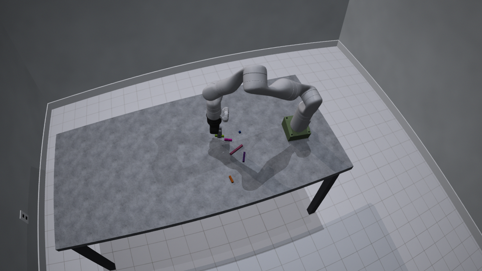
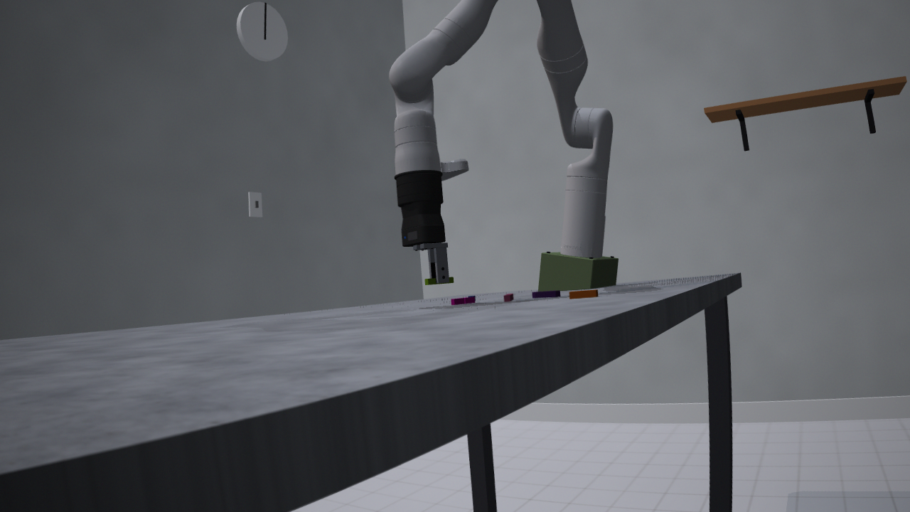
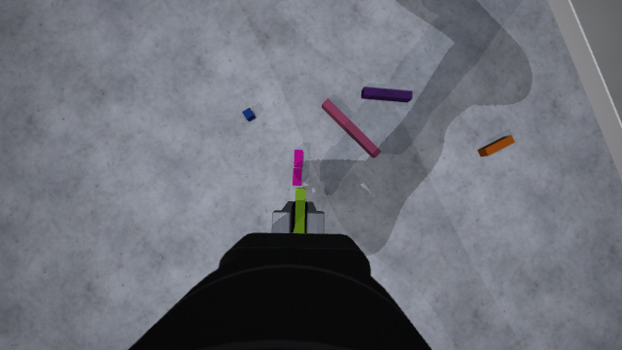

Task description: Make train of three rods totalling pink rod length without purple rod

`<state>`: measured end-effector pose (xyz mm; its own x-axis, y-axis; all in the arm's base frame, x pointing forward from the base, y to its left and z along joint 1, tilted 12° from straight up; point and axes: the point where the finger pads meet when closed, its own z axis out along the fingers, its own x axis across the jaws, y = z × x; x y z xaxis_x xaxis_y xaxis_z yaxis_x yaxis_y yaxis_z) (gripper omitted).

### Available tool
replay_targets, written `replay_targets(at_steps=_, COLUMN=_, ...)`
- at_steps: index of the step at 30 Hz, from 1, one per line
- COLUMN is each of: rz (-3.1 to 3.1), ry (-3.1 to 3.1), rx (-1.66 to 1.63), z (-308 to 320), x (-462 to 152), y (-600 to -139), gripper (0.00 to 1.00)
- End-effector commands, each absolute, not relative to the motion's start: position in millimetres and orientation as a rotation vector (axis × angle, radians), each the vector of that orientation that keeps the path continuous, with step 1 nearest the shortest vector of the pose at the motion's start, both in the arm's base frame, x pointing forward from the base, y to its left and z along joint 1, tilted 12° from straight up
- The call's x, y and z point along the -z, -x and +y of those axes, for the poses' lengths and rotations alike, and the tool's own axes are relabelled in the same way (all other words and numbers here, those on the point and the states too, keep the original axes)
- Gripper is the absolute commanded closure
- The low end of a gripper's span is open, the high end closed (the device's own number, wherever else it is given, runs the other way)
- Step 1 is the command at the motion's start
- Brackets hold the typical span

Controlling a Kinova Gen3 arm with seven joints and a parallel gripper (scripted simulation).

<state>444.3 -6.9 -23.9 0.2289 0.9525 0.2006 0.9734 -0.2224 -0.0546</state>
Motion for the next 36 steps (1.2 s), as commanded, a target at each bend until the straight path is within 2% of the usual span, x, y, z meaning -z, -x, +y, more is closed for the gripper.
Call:
replay_targets(at_steps=1, rz=-1.848, ry=2.324, rx=0.182, z=-8, x=37, y=-443, gripper=0.76)
replay_targets(at_steps=36, rz=-1.846, ry=2.321, rx=0.182, z=-5, x=49, y=-442, gripper=0.76)
